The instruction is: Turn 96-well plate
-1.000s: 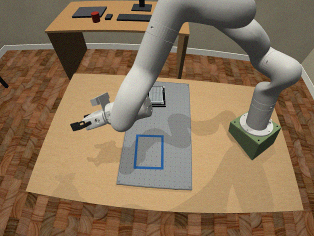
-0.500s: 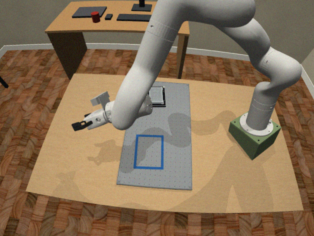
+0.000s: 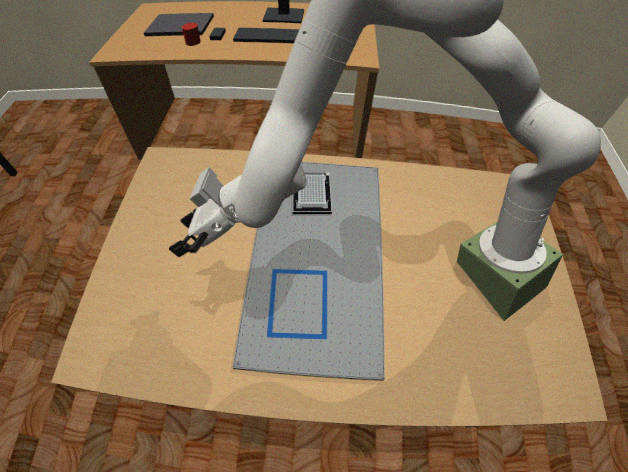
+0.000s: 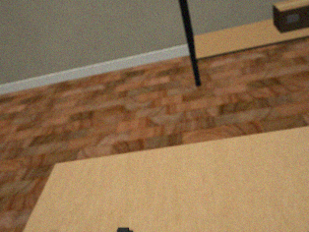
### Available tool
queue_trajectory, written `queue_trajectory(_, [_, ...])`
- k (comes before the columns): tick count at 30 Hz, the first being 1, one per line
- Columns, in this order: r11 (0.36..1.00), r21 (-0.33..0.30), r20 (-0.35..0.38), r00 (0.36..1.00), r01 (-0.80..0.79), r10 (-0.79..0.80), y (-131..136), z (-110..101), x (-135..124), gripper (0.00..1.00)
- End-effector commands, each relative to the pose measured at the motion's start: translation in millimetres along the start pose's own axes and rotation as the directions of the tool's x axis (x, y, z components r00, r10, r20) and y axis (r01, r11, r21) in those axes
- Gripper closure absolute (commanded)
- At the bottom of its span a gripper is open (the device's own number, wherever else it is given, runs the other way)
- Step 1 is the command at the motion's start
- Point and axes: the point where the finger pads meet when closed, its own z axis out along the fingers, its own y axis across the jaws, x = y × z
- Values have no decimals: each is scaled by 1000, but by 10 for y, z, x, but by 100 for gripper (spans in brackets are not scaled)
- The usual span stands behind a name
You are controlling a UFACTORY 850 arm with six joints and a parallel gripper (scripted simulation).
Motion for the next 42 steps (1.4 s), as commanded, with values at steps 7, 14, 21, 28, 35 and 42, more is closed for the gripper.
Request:
queue_trajectory(7, [974, 51, 111, 968, 220, -224, 319, -95, -217, 0])
queue_trajectory(14, [935, 96, 169, 920, 342, -354, 539, -184, -375, 0])
queue_trajectory(21, [879, 151, 219, 851, 453, -477, 767, -293, -538, 0])
queue_trajectory(28, [807, 215, 260, 764, 550, -591, 996, -418, -698, 0])
queue_trajectory(35, [733, 277, 287, 675, 621, -680, 1164, -518, -811, 0])
queue_trajectory(42, [638, 354, 307, 560, 684, -770, 1418, -681, -978, 0])
